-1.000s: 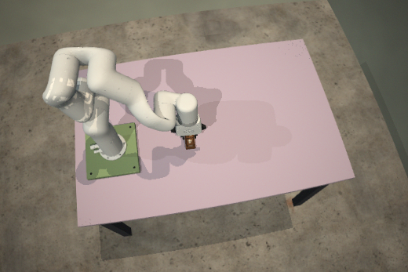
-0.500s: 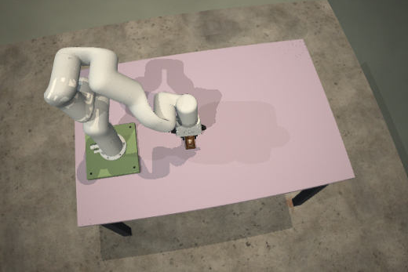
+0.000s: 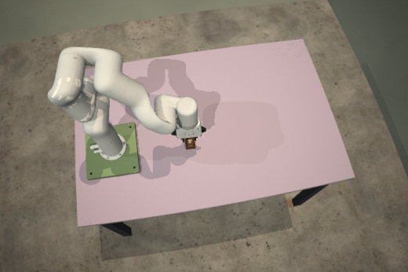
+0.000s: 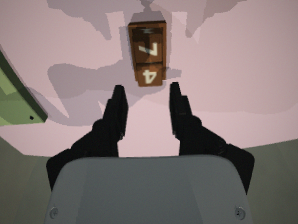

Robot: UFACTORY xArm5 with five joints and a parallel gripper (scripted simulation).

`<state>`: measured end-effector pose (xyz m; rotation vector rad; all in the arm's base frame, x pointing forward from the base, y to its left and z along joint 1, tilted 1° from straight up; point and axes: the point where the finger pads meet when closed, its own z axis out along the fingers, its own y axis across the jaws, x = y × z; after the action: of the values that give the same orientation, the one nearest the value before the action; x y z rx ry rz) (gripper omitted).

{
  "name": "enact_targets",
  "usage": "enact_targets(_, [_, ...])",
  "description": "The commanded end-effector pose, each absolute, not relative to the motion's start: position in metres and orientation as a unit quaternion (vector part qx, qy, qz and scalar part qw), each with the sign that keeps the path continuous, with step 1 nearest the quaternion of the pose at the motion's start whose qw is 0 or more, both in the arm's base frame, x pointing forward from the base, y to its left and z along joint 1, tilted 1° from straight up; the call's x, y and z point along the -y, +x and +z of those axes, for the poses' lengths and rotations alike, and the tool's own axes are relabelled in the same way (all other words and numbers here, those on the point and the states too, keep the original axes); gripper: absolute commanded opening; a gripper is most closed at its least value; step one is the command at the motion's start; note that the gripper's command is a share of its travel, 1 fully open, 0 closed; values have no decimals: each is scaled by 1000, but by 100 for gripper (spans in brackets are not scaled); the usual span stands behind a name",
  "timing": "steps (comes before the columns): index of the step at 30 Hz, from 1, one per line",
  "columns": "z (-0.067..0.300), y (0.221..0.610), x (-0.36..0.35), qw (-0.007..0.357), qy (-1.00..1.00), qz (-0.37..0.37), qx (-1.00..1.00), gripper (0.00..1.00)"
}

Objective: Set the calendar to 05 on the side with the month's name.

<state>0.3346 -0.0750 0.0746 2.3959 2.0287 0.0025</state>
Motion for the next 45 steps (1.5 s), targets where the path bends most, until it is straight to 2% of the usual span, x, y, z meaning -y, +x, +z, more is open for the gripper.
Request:
enact_targets(1, [68, 336, 76, 2, 763, 2, -646, 47])
enact_targets(19, [50, 336, 76, 2, 763, 2, -646, 47])
enact_targets(45, [48, 336, 76, 2, 763, 2, -646, 47])
